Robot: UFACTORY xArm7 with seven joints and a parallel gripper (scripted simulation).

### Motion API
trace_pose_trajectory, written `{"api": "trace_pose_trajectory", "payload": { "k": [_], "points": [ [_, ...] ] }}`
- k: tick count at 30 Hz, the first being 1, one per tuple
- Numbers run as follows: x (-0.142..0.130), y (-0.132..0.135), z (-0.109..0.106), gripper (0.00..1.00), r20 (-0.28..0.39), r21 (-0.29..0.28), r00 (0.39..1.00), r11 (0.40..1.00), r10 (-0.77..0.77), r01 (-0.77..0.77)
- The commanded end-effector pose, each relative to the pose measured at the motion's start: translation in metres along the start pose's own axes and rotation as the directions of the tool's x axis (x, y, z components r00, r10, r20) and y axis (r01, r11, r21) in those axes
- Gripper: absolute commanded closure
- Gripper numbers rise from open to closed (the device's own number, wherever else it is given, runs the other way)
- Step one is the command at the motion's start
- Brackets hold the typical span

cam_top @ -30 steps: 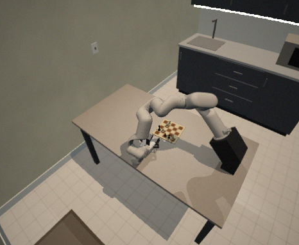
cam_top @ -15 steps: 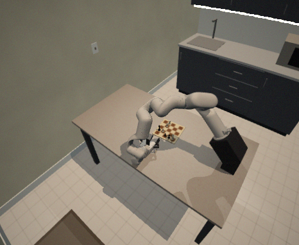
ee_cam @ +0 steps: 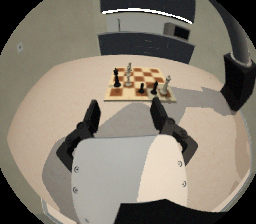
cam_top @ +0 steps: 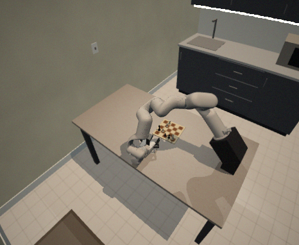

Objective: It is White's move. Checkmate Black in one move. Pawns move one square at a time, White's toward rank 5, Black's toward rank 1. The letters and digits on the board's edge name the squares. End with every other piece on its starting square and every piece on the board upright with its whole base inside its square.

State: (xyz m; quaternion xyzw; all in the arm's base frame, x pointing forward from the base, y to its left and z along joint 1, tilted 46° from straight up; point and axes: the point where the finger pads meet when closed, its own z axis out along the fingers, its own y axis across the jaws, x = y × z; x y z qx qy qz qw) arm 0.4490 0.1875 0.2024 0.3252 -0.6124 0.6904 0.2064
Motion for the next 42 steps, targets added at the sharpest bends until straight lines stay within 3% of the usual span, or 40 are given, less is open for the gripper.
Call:
{"api": "trace_pose_trajectory", "payload": {
  "k": [1,12,18,31,35,39,42],
  "points": [
    [0.006,-0.001,-0.002,0.0,0.003,0.0,1.0,1.0,0.002,-0.002],
    [0.069,-0.001,-0.01,0.0,0.003,0.0,1.0,1.0,0.002,-0.002],
    [0.086,-0.002,-0.012,0.0,0.003,0.0,1.0,1.0,0.002,-0.002],
    [0.087,-0.004,-0.01,0.0,0.007,-0.006,1.0,1.0,0.007,-0.007],
    [0.09,-0.014,0.006,0.0,0.033,-0.041,0.999,0.998,0.042,-0.041],
    [0.098,-0.033,0.042,0.0,0.084,-0.123,0.989,0.986,0.125,-0.114],
    [0.1,-0.038,0.055,0.0,0.099,-0.153,0.983,0.979,0.155,-0.139]
  ]
}}
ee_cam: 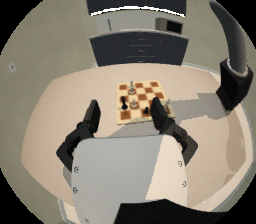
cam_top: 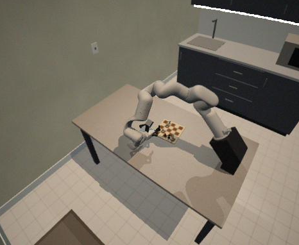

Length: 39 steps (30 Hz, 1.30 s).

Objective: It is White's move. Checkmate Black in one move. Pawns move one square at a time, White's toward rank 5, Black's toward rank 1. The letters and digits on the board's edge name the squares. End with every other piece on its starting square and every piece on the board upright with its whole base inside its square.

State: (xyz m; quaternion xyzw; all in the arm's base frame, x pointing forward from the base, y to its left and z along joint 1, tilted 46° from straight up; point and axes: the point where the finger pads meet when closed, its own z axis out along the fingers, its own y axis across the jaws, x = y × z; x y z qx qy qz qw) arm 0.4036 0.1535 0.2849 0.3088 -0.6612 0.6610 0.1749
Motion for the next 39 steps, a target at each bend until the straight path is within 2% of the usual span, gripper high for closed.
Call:
{"api": "trace_pose_trajectory", "payload": {
  "k": [1,2,3,6,8,10,11,13,14,16,17,19,20,24,25,31,32,37,38,39],
  "points": [
    [0.009,-0.025,0.039,0.0,0.073,-0.091,0.993,0.992,0.097,-0.09],
    [0.009,-0.025,0.039,0.0,0.073,-0.091,0.993,0.992,0.097,-0.09],
    [0.012,-0.03,0.054,0.0,0.092,-0.126,0.987,0.985,0.133,-0.121],
    [0.012,-0.03,0.054,0.0,0.092,-0.126,0.987,0.985,0.133,-0.121],
    [0.017,-0.039,0.087,0.0,0.127,-0.209,0.968,0.96,0.214,-0.185],
    [0.017,-0.039,0.087,0.0,0.127,-0.209,0.968,0.96,0.214,-0.185],
    [0.02,-0.042,0.105,0.0,0.143,-0.255,0.955,0.942,0.26,-0.219],
    [0.02,-0.042,0.105,0.0,0.143,-0.255,0.955,0.942,0.26,-0.219],
    [0.022,-0.043,0.123,0.0,0.157,-0.303,0.938,0.919,0.309,-0.252],
    [0.022,-0.043,0.123,0.0,0.157,-0.303,0.938,0.919,0.309,-0.252],
    [0.025,-0.043,0.141,0.0,0.168,-0.354,0.918,0.891,0.36,-0.284],
    [0.025,-0.043,0.141,0.0,0.168,-0.354,0.918,0.891,0.36,-0.284],
    [0.027,-0.041,0.159,0.0,0.176,-0.407,0.894,0.857,0.412,-0.316],
    [0.027,-0.041,0.159,0.0,0.176,-0.407,0.894,0.857,0.412,-0.316],
    [0.028,-0.038,0.176,0.0,0.181,-0.46,0.866,0.818,0.466,-0.345],
    [0.028,-0.038,0.176,0.0,0.181,-0.46,0.866,0.818,0.466,-0.345],
    [0.03,-0.034,0.192,0.0,0.182,-0.513,0.834,0.774,0.521,-0.371],
    [0.03,-0.034,0.192,0.0,0.182,-0.513,0.834,0.774,0.521,-0.371],
    [0.031,-0.028,0.206,0.0,0.179,-0.566,0.799,0.724,0.575,-0.394],
    [0.031,-0.028,0.206,0.0,0.179,-0.566,0.799,0.724,0.575,-0.394]
  ]
}}
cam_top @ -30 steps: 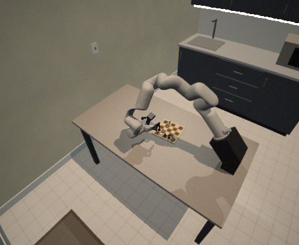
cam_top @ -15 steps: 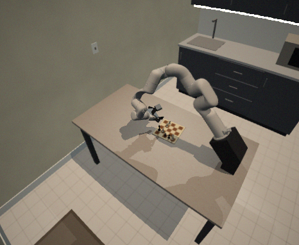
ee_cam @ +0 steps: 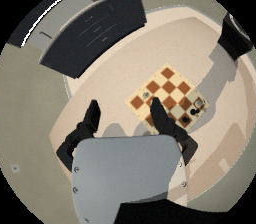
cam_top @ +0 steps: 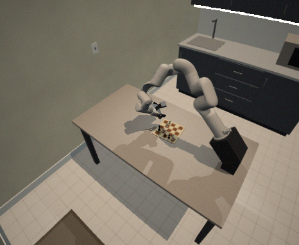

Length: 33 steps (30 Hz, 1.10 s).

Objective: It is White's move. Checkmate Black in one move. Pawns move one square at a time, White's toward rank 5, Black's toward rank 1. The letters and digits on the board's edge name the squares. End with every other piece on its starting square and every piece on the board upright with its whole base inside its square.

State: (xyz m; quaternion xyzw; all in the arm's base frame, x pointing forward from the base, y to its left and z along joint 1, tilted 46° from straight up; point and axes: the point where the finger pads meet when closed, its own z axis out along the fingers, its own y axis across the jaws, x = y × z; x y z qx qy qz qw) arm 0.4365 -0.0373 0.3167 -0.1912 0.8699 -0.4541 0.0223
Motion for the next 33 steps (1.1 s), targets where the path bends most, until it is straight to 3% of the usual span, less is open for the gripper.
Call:
{"api": "trace_pose_trajectory", "payload": {
  "k": [1,2,3,6,7,8,9,10,11,12,13,14,15,18,20,22,25,26,29,31,33],
  "points": [
    [0.006,-0.004,0.014,0.0,0.044,-0.057,0.997,0.997,0.062,-0.06],
    [0.006,-0.004,0.014,0.0,0.044,-0.057,0.997,0.997,0.062,-0.06],
    [0.012,-0.006,0.027,0.0,0.073,-0.113,0.99,0.987,0.121,-0.113],
    [0.012,-0.006,0.027,0.0,0.073,-0.113,0.99,0.987,0.121,-0.113],
    [0.017,-0.007,0.038,0.0,0.099,-0.169,0.978,0.972,0.182,-0.164],
    [0.017,-0.007,0.038,0.0,0.099,-0.169,0.978,0.972,0.182,-0.164],
    [0.022,-0.006,0.048,0.0,0.122,-0.227,0.962,0.951,0.244,-0.212],
    [0.022,-0.006,0.048,0.0,0.122,-0.227,0.962,0.951,0.244,-0.212],
    [0.027,-0.004,0.056,0.0,0.142,-0.284,0.942,0.924,0.305,-0.257],
    [0.027,-0.004,0.056,0.0,0.142,-0.284,0.942,0.924,0.305,-0.257],
    [0.03,-0.001,0.063,0.0,0.158,-0.34,0.917,0.892,0.366,-0.298],
    [0.03,-0.001,0.063,0.0,0.158,-0.34,0.917,0.892,0.366,-0.298],
    [0.034,0.002,0.067,0.0,0.171,-0.394,0.889,0.856,0.425,-0.334],
    [0.034,0.002,0.067,0.0,0.171,-0.394,0.889,0.856,0.425,-0.334],
    [0.038,0.008,0.072,0.0,0.188,-0.496,0.824,0.776,0.534,-0.39],
    [0.038,0.008,0.072,0.0,0.188,-0.496,0.824,0.776,0.534,-0.39],
    [0.041,0.013,0.07,0.0,0.193,-0.584,0.753,0.691,0.629,-0.427],
    [0.041,0.013,0.07,0.0,0.193,-0.584,0.753,0.691,0.629,-0.427],
    [0.044,0.017,0.065,0.0,0.19,-0.656,0.683,0.609,0.705,-0.446],
    [0.044,0.017,0.065,0.0,0.19,-0.656,0.683,0.609,0.705,-0.446],
    [0.045,0.019,0.059,0.0,0.183,-0.712,0.62,0.538,0.763,-0.451]
  ]
}}
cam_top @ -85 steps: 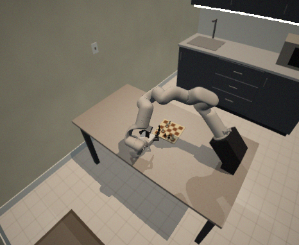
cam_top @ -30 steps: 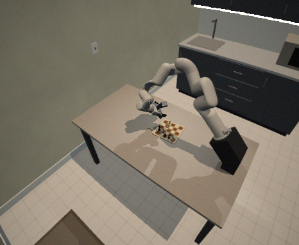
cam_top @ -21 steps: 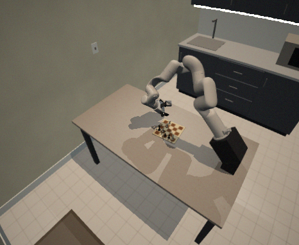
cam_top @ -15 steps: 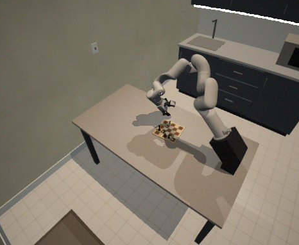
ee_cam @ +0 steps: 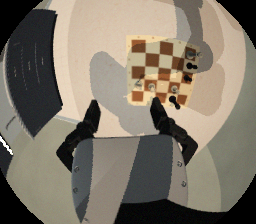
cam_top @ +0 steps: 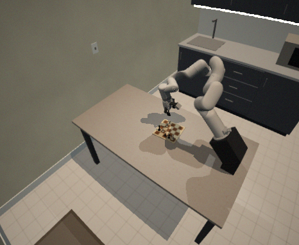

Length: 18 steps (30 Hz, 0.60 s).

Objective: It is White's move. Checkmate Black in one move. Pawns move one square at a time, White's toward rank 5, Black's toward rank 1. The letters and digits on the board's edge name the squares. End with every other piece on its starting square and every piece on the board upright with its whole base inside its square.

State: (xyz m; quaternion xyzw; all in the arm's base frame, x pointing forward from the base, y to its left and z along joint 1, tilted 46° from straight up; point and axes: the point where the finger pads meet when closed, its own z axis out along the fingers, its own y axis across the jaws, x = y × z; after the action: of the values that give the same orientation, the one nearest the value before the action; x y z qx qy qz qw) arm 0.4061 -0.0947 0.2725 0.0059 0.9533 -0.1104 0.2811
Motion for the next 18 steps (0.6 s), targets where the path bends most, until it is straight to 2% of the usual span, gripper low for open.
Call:
{"api": "trace_pose_trajectory", "payload": {
  "k": [1,2,4,10,18],
  "points": [
    [0.003,0.005,-0.004,0.0,0.097,-0.1,0.99,0.99,0.105,-0.095],
    [0.003,0.005,-0.004,0.0,0.097,-0.1,0.99,0.99,0.105,-0.095],
    [0.004,0.009,-0.01,0.0,0.134,-0.154,0.978,0.978,0.16,-0.139],
    [0.003,0.014,-0.018,0.0,0.174,-0.218,0.959,0.958,0.224,-0.185],
    [0.003,0.015,-0.02,0.0,0.184,-0.233,0.953,0.953,0.24,-0.195]
  ]
}}
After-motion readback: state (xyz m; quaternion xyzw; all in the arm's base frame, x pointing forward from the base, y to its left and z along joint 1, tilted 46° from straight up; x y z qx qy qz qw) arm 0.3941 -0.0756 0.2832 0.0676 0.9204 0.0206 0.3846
